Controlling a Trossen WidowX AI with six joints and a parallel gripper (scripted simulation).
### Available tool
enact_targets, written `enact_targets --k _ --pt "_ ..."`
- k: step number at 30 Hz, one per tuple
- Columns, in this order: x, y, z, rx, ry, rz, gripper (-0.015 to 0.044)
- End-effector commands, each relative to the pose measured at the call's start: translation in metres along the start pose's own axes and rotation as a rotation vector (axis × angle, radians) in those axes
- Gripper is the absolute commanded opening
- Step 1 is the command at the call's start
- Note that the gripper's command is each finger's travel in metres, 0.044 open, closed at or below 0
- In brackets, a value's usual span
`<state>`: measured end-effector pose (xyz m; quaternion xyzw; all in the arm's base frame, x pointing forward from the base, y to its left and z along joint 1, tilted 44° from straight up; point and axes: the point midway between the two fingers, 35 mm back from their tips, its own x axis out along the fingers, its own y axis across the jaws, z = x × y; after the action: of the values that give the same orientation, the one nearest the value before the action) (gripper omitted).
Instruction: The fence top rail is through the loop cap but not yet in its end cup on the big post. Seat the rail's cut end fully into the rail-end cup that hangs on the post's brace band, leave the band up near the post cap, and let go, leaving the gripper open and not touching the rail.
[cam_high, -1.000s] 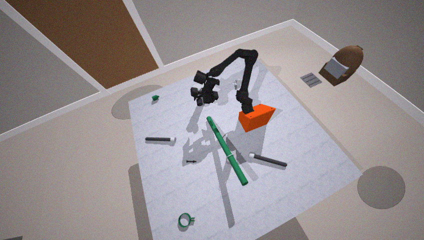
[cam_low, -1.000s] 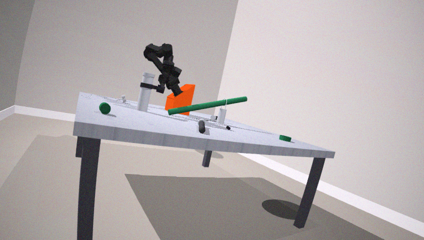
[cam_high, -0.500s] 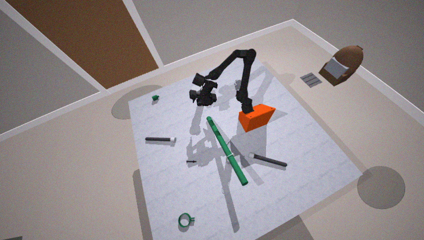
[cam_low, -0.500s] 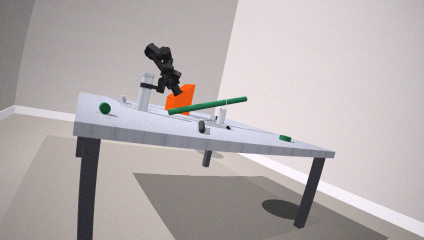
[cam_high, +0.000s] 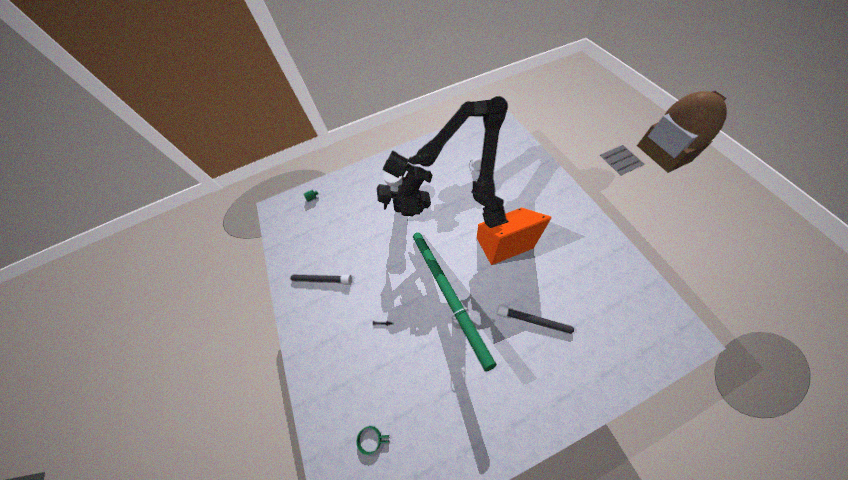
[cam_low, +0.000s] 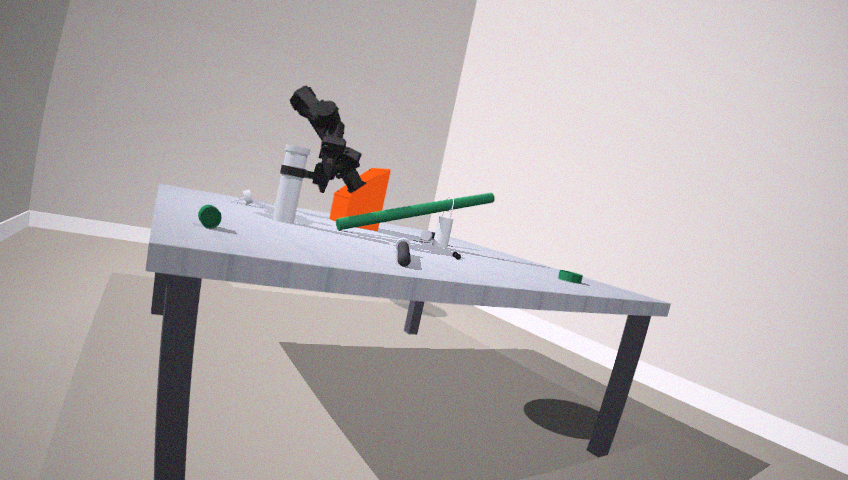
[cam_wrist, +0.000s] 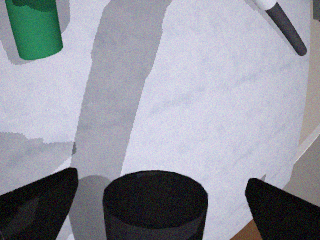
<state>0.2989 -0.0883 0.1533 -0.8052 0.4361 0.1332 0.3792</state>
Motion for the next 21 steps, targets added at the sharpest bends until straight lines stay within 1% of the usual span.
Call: enact_targets --k 1,4,17,20,21 --pt "0.0076 0.0015 0.0005 -0.008 -0.002 -0.002 0.0440" --pt "0.0100 0.0019 0.0001 -0.008 -0.001 -0.003 0.0440" --pt "0.0100 0.0019 0.0001 -0.008 -0.001 -0.003 0.0099" --pt "0.0100 0.0019 0.0001 -0.008 -0.001 -0.003 0.0079" --pt "0.0098 0.0022 0.0001 -0.012 -0.003 -0.003 0.0053"
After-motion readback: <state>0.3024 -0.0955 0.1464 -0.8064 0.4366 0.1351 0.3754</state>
